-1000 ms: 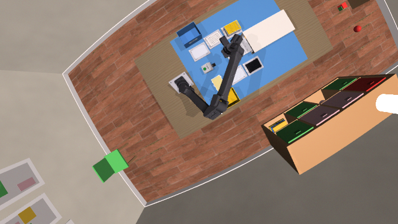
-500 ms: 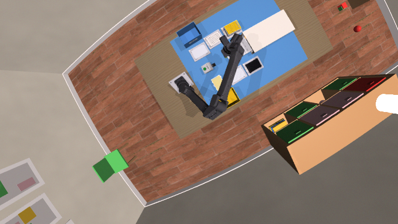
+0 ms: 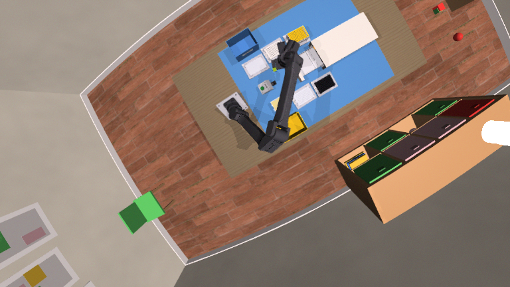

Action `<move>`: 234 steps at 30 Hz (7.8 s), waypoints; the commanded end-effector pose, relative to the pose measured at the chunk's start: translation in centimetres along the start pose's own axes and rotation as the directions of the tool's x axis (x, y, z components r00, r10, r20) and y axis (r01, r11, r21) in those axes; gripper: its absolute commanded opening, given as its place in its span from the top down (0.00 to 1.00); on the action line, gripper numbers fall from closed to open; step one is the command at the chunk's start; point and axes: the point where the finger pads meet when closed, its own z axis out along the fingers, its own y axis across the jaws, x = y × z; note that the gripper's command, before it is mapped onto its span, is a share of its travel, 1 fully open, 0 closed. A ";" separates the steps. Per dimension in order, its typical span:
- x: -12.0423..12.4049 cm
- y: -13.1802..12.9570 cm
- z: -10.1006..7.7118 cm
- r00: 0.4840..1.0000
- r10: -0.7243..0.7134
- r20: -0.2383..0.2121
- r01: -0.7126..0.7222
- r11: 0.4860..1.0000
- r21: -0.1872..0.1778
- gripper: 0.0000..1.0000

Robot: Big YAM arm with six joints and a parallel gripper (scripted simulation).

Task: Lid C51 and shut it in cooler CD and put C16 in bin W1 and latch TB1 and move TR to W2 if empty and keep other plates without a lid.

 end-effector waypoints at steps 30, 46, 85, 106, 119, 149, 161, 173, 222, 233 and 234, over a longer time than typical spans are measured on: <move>-5.0 10.6 0.1 0.520 0.854 0.014 -0.854 0.520 -0.003 0.00; -7.1 15.8 0.2 0.305 0.952 0.012 -0.952 0.305 -0.006 0.00; -7.3 16.8 3.4 0.303 0.953 -0.006 -0.953 0.303 -0.001 0.00; -7.3 16.9 5.9 0.303 0.953 -0.006 -0.953 0.303 0.000 0.00; -7.2 16.9 7.4 0.303 0.953 -0.007 -0.953 0.303 0.000 0.00; -7.2 17.0 10.9 0.303 0.953 -0.007 -0.953 0.303 0.001 0.00; -8.0 16.3 10.4 0.291 0.956 0.016 -0.956 0.292 -0.017 0.00; -7.1 17.0 13.0 0.303 0.953 -0.007 -0.953 0.303 0.002 0.00; -7.4 17.2 13.2 0.311 0.951 0.006 -0.951 0.311 -0.002 0.00; -7.4 17.2 13.3 0.310 0.951 0.006 -0.951 0.310 -0.002 1.00; -7.4 17.2 13.2 0.310 0.951 0.006 -0.951 0.310 -0.002 1.00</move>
